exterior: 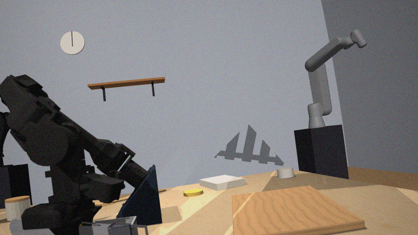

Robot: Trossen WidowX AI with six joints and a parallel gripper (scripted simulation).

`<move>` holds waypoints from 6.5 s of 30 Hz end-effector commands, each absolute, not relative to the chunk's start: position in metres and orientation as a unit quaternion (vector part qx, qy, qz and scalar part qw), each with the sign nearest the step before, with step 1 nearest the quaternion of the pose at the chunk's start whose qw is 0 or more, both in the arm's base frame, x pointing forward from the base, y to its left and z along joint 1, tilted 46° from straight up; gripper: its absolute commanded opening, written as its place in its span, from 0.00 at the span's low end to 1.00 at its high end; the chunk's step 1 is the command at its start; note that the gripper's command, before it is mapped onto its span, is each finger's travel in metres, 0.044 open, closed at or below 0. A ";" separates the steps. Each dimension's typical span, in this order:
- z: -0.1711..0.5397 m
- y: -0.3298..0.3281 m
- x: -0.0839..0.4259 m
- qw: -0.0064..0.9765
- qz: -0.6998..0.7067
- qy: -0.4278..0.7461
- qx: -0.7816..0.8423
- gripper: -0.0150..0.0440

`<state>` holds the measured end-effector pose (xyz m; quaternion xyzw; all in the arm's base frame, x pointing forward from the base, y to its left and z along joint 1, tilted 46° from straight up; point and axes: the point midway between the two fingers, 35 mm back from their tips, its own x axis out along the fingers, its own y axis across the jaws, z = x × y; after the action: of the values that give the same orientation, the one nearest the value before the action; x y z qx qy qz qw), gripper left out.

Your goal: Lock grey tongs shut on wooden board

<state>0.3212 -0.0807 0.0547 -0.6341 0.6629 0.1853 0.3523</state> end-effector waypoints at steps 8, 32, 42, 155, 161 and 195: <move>0.056 -0.082 0.322 0.351 0.183 0.663 -0.635 0.35; 0.088 -0.043 0.326 0.353 0.187 0.662 -0.634 0.00; 0.143 0.010 0.315 0.348 0.186 0.663 -0.636 0.00; -0.175 0.298 0.147 -0.358 0.389 0.189 -0.827 0.00; -0.173 0.300 0.139 -0.370 0.283 0.136 -0.874 0.00; -0.164 0.305 0.123 -0.368 0.148 0.051 -0.916 0.00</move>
<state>0.1228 0.3041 -0.1653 -0.9144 0.0526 0.1529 -0.3712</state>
